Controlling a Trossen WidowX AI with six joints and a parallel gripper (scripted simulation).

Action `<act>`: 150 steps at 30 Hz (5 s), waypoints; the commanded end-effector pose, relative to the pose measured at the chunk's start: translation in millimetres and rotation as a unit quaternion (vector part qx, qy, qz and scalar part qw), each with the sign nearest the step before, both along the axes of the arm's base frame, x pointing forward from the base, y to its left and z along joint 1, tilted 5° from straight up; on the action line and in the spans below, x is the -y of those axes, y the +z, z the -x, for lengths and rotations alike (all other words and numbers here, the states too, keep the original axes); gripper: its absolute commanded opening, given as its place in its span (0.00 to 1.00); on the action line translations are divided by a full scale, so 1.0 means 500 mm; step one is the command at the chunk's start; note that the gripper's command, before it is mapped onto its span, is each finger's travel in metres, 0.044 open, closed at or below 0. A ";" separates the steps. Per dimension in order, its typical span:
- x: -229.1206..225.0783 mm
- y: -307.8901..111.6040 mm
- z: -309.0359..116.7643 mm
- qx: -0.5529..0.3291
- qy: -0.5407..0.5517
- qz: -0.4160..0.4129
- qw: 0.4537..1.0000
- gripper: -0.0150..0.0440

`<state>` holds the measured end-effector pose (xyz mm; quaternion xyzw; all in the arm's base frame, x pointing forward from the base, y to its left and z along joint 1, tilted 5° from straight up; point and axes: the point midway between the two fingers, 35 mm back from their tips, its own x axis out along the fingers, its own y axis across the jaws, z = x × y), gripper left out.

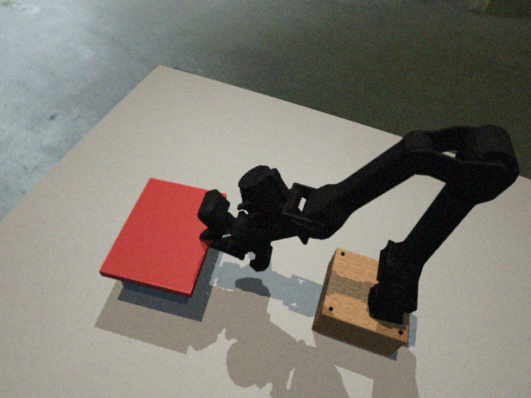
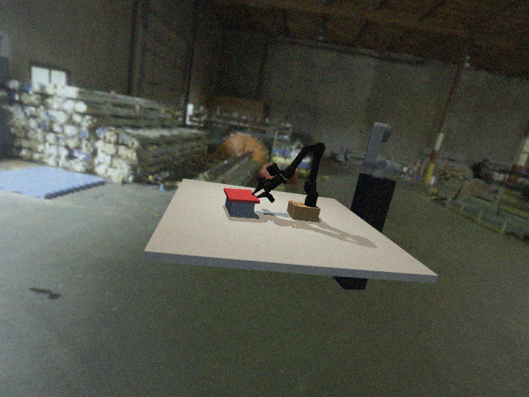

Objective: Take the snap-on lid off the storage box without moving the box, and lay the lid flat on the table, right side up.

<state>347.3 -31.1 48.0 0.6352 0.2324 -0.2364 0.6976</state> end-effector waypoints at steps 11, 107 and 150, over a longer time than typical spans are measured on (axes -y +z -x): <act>-0.001 0.012 0.001 0.004 0.000 0.000 1.000 0.25; -0.002 0.021 -0.009 0.002 0.000 0.000 1.000 0.25; -0.004 0.047 -0.013 0.003 -0.002 0.000 1.000 0.25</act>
